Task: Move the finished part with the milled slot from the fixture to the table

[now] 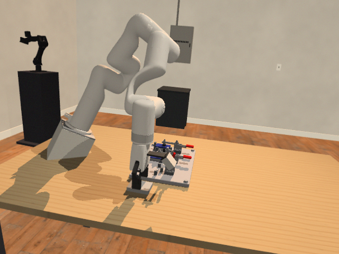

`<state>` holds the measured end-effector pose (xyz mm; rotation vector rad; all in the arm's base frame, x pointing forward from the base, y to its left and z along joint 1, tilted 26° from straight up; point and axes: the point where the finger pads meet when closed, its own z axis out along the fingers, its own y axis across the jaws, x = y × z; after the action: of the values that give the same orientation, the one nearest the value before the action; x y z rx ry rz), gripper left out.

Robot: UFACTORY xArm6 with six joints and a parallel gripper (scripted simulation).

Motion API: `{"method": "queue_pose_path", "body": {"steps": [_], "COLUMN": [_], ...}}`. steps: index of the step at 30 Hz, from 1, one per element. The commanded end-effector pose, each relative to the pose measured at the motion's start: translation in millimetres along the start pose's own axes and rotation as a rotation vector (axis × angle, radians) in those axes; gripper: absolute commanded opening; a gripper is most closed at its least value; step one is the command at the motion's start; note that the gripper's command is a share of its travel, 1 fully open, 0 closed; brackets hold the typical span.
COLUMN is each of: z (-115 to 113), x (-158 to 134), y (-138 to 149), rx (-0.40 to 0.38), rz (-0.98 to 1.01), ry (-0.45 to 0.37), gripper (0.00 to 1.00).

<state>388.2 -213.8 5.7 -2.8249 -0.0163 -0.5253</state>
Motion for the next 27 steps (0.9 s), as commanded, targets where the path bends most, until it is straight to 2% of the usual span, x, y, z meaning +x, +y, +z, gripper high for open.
{"method": "queue_pose_path", "body": {"steps": [1,3,18,27], "z": [-12.1,-12.1,-69.8,-84.8], "x": [1.2,1.2,1.0,1.0], "y": [0.7,0.7,0.6,0.6], "rx": [-0.002,-0.002,-0.002,-0.002], "rz": [-0.001,-0.001,-0.001,-0.001], "ry": [0.002,0.002,0.002,0.002], "gripper": [0.95,0.95,0.95,0.95]}}
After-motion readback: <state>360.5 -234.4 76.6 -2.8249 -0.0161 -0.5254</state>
